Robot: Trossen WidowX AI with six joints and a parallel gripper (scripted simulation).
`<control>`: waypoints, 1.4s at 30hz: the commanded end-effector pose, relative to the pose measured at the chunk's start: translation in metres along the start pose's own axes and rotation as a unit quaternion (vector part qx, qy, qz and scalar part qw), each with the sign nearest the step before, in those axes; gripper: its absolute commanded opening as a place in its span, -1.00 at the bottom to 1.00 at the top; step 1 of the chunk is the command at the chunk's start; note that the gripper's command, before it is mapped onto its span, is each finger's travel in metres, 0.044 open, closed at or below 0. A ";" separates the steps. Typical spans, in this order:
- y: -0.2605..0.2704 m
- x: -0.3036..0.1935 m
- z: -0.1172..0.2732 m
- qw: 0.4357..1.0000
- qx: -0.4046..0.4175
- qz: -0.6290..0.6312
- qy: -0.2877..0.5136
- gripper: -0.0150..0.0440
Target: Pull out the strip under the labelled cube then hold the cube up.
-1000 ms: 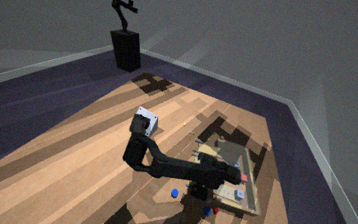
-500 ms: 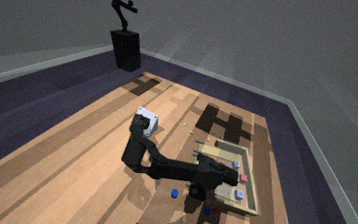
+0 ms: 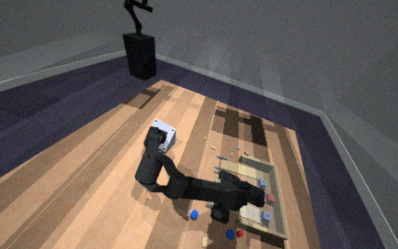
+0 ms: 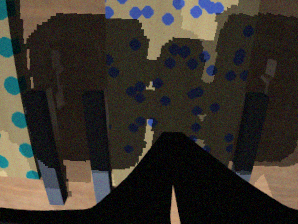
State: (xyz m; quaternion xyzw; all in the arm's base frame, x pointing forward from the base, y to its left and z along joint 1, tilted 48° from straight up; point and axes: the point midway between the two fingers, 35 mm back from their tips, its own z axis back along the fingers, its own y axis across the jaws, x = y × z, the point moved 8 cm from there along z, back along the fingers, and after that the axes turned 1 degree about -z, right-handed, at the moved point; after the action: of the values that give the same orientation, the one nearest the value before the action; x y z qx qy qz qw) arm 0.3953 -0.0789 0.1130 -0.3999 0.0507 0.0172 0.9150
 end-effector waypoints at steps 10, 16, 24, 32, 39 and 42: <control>-0.001 0.001 -0.002 1.000 -0.002 0.000 0.000 -0.49; -0.001 0.001 -0.003 1.000 -0.002 0.000 0.000 -0.49; 0.000 -0.007 -0.003 1.000 -0.002 0.000 0.000 -0.49; 0.000 -0.019 -0.003 1.000 -0.002 0.001 0.000 -0.49; -0.001 -0.030 -0.004 1.000 -0.002 0.001 0.000 -0.49; -0.001 -0.035 -0.004 1.000 -0.002 0.001 0.000 -0.49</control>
State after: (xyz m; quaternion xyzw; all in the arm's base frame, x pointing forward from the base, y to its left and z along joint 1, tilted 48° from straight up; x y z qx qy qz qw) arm 0.3663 -0.0794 0.1164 -0.4004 0.0457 0.0174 0.9150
